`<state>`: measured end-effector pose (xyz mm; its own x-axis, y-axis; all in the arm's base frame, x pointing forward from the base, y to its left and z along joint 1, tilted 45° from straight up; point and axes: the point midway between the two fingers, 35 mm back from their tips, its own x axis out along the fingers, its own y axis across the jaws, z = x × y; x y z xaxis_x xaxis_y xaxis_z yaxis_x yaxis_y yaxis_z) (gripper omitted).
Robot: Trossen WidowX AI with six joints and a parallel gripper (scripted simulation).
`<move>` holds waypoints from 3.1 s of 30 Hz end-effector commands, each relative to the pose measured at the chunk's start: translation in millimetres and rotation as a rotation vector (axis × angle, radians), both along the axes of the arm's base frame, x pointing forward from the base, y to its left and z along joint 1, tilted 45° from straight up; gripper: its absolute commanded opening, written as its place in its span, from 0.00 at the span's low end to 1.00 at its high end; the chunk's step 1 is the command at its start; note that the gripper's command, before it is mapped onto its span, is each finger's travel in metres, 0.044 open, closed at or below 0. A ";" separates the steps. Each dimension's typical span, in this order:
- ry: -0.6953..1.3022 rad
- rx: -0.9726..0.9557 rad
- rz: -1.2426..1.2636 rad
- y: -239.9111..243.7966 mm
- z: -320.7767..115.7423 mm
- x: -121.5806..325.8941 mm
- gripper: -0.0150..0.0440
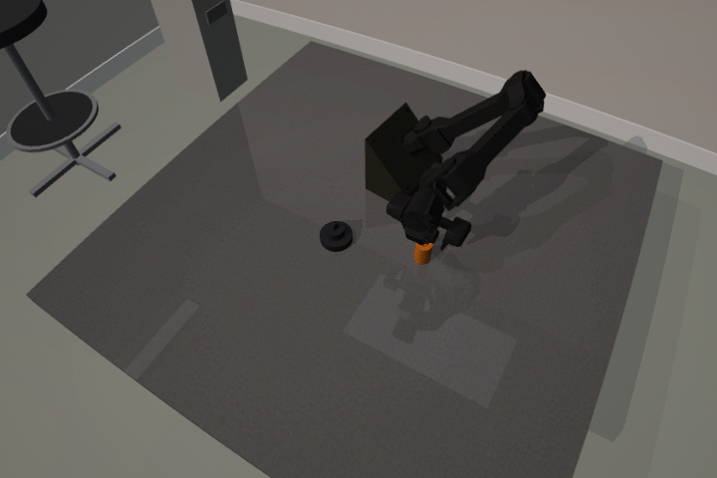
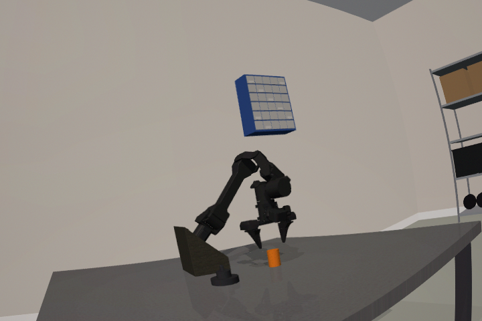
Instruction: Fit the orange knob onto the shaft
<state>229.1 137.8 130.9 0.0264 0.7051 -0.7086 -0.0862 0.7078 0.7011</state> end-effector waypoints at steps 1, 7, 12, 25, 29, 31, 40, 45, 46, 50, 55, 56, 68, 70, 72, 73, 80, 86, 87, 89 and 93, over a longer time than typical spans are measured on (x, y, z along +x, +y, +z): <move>0.005 -0.004 -0.001 4.0 -5.8 0.1 1.00; 0.005 -0.005 -0.001 10.6 -12.9 1.2 1.00; 0.005 -0.006 0.000 16.2 -18.7 1.9 1.00; 0.005 -0.005 -0.001 31.0 -33.3 2.1 1.00; 0.005 -0.003 -0.001 35.7 -37.7 1.8 1.00; 0.005 -0.003 -0.001 38.0 -39.8 1.5 1.00; 0.005 0.001 -0.001 46.6 -47.6 0.2 1.00; 0.005 0.001 -0.001 46.6 -47.6 0.2 0.78; 0.005 0.001 -0.001 46.6 -47.6 0.2 0.73; 0.005 0.001 -0.001 46.6 -47.6 0.2 0.56; 0.005 0.001 -0.001 46.6 -47.6 0.2 0.50; 0.005 0.001 -0.001 46.6 -47.6 0.2 0.49; 0.004 -0.024 0.000 6.5 -18.1 9.7 0.25; 0.004 -0.026 0.001 -1.9 -11.2 10.2 0.25; 0.005 -0.027 0.001 -10.2 -4.0 10.0 0.25; 0.005 -0.027 0.001 -14.3 -0.3 9.8 0.25; 0.007 -0.019 0.001 -41.5 27.1 4.5 0.25; 0.007 -0.007 -0.001 -57.1 46.0 -1.8 0.25; 0.007 -0.007 -0.001 -57.1 46.0 -1.8 0.25; 0.007 -0.007 -0.001 -57.3 45.7 -1.4 0.25; 0.006 -0.009 -0.002 -61.7 39.3 5.6 0.25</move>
<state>230.1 79.8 173.0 0.0221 0.6974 -0.7163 -0.0805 0.7154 0.6941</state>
